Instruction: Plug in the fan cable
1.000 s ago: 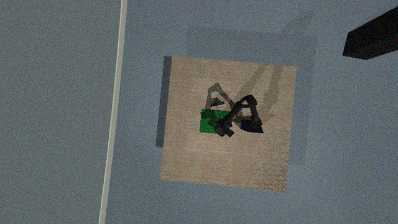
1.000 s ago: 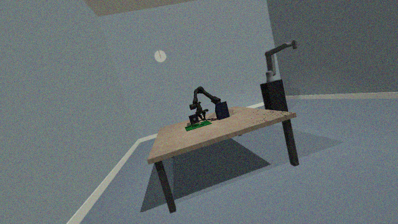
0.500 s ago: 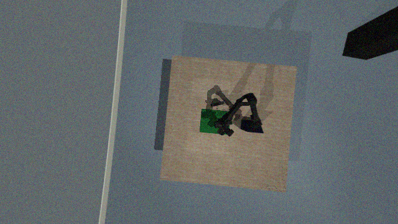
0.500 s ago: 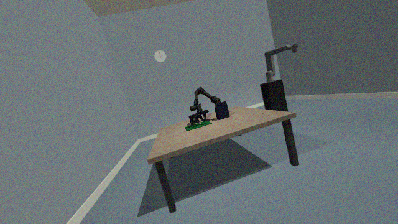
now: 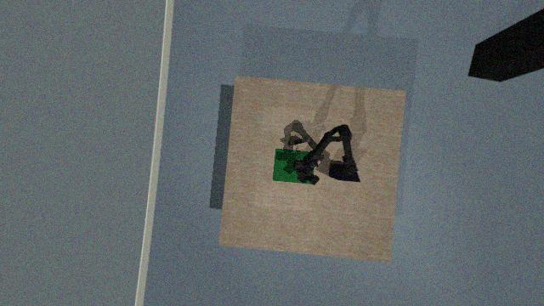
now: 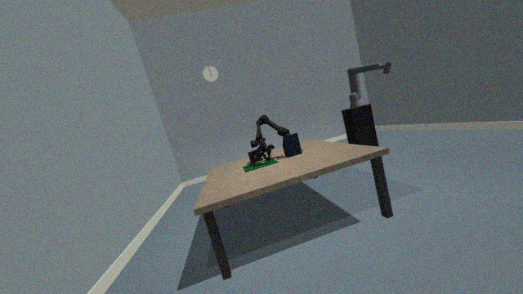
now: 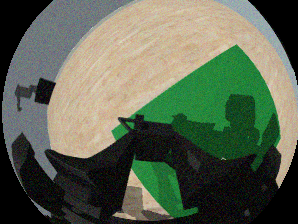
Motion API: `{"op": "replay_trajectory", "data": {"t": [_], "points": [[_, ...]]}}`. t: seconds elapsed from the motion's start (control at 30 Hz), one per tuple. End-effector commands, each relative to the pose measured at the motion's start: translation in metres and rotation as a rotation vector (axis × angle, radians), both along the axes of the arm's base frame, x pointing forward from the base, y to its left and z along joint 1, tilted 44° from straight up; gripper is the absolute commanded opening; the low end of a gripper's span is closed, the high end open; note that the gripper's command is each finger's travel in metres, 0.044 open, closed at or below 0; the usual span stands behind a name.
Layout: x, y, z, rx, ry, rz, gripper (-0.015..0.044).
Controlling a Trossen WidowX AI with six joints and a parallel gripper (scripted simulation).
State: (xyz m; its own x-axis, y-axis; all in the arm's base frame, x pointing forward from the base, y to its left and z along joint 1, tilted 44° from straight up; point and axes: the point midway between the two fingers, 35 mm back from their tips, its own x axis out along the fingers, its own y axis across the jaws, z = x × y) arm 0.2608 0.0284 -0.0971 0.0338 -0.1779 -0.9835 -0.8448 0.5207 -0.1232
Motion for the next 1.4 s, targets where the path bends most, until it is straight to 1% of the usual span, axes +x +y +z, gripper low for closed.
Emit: {"op": "replay_trajectory", "data": {"t": [0.0, 0.67, 1.37], "points": [[-0.0152, 0.0083, -0.0079, 0.073, 0.039, 0.03, 0.0], [-0.0142, 0.0058, -0.0097, 0.281, -0.049, 0.085, 0.0], [-0.0115, 0.0023, -0.0011, 0.46, -0.204, 0.172, 0.0]]}}
